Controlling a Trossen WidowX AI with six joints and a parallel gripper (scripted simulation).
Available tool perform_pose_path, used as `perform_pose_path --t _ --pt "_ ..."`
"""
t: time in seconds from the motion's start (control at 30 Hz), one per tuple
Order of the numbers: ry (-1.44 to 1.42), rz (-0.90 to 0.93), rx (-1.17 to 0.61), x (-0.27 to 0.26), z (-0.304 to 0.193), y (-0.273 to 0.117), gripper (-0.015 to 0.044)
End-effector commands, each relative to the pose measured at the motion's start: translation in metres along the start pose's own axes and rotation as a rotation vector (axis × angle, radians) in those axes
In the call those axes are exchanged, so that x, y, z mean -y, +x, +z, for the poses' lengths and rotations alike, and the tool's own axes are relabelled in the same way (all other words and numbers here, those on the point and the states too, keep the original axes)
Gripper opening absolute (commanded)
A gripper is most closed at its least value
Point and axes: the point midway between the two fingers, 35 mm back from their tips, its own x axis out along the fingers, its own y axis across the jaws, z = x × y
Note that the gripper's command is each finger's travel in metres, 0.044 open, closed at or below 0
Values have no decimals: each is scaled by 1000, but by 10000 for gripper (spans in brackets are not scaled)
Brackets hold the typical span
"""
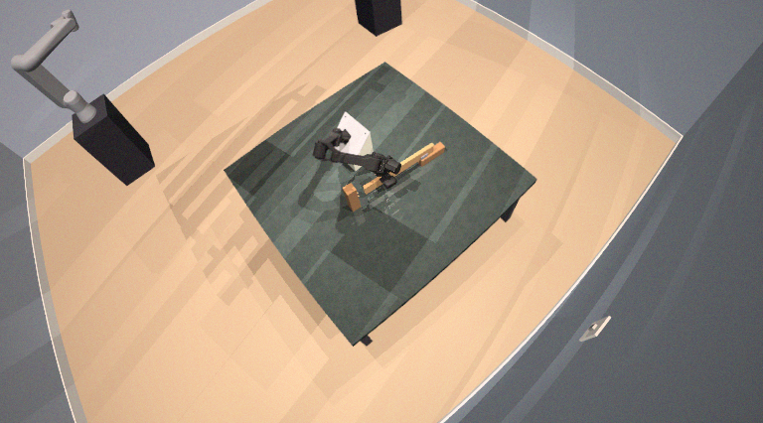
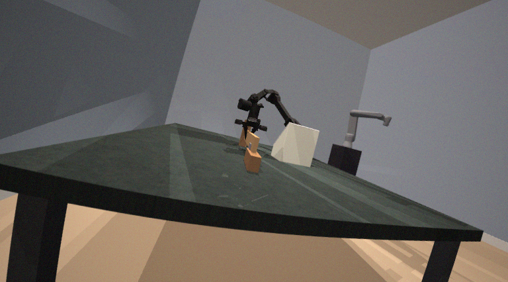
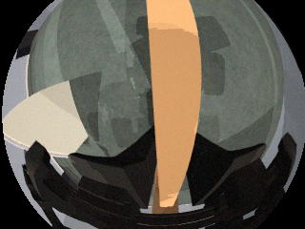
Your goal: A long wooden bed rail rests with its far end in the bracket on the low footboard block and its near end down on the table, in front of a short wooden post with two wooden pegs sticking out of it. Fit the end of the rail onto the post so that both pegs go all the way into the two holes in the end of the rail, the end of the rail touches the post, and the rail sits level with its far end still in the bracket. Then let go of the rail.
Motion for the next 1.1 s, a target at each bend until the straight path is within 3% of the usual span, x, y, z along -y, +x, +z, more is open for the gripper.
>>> perform_pose_path --t 0.0,1.07 --pt "-3 -2 -1 0 -2 0 0" --pt "-3 -2 -2 0 -11 -1 0"
